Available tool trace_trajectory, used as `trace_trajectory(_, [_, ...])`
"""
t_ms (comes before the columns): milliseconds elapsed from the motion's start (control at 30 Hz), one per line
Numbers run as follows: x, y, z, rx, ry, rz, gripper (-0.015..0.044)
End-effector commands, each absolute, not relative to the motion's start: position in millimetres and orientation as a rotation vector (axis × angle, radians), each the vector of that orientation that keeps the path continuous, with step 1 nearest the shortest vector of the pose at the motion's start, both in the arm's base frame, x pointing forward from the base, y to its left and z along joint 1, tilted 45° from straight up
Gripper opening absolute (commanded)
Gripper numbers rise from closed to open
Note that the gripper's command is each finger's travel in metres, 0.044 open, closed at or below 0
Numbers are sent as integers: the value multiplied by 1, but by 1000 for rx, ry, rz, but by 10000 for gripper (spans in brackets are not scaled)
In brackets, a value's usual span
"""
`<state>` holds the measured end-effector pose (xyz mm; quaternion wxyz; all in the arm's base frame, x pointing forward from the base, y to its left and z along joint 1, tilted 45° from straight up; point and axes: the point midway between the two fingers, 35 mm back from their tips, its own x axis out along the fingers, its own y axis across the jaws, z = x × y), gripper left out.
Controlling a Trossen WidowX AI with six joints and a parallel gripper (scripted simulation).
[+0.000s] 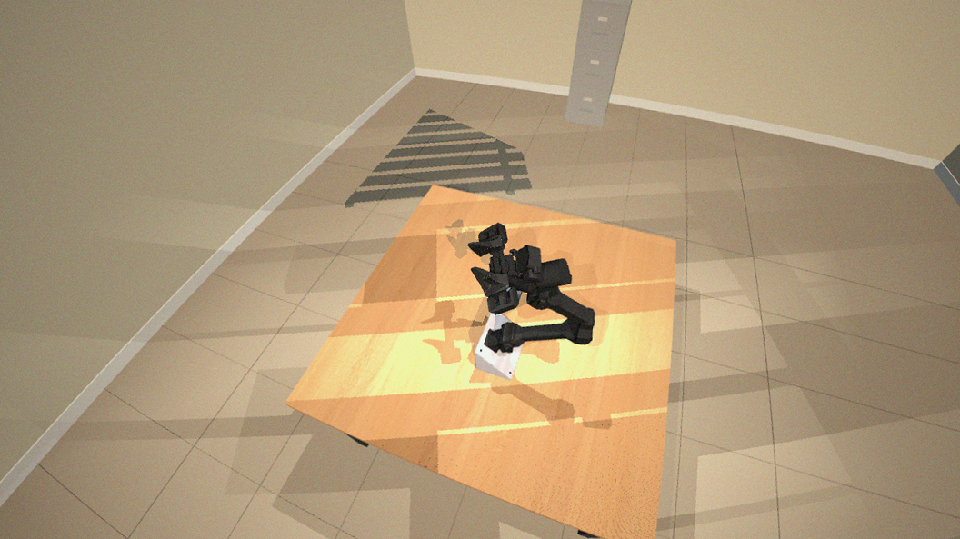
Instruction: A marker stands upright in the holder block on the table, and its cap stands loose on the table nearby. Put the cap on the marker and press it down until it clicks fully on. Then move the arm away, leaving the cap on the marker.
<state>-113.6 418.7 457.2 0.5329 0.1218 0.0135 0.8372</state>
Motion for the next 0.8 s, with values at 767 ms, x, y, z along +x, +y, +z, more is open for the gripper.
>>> trace_trajectory(767, [150, 483, 238, -150, 554, 1168, 244])
